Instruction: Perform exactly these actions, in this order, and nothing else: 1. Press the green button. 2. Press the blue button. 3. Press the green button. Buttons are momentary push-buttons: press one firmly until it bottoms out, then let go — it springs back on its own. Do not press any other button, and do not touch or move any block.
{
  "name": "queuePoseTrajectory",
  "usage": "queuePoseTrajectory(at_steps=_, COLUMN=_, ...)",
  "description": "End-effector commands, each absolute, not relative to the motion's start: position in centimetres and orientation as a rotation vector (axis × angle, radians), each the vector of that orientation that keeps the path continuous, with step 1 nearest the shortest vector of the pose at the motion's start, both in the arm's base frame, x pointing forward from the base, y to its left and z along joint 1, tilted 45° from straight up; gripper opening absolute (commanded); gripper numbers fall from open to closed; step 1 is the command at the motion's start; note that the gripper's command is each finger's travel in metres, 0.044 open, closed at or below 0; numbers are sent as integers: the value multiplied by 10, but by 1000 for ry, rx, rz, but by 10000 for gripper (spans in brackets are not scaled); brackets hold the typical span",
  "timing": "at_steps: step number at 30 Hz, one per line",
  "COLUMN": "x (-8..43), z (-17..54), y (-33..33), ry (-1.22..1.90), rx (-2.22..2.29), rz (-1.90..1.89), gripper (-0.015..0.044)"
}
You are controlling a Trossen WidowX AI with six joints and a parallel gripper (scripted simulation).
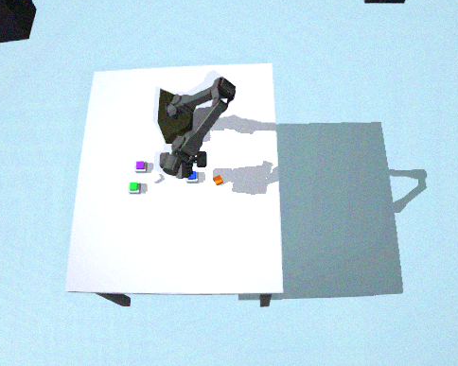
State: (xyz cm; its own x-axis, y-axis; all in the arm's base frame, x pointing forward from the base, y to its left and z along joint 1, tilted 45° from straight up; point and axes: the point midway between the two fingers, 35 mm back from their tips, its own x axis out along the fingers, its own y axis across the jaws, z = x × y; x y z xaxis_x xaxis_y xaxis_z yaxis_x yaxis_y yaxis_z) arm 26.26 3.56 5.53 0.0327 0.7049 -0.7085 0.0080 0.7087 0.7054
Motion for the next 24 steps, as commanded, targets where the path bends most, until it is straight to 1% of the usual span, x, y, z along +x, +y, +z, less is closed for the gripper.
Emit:
queuePoseTrajectory(at_steps=1, x=284, z=36, y=2, ry=1451, rx=617, rz=571, gripper=20)
queuePoseTrajectory(at_steps=8, x=308, z=-26, y=-70, ry=1453, rx=608, rz=561, gripper=20)
queuePoseTrajectory(at_steps=15, x=300, z=-103, y=-136, ry=1449, rx=612, rz=576, gripper=20)
queuePoseTrajectory(at_steps=24, x=299, z=-113, y=-139, ry=1448, rx=613, rz=579, gripper=20)
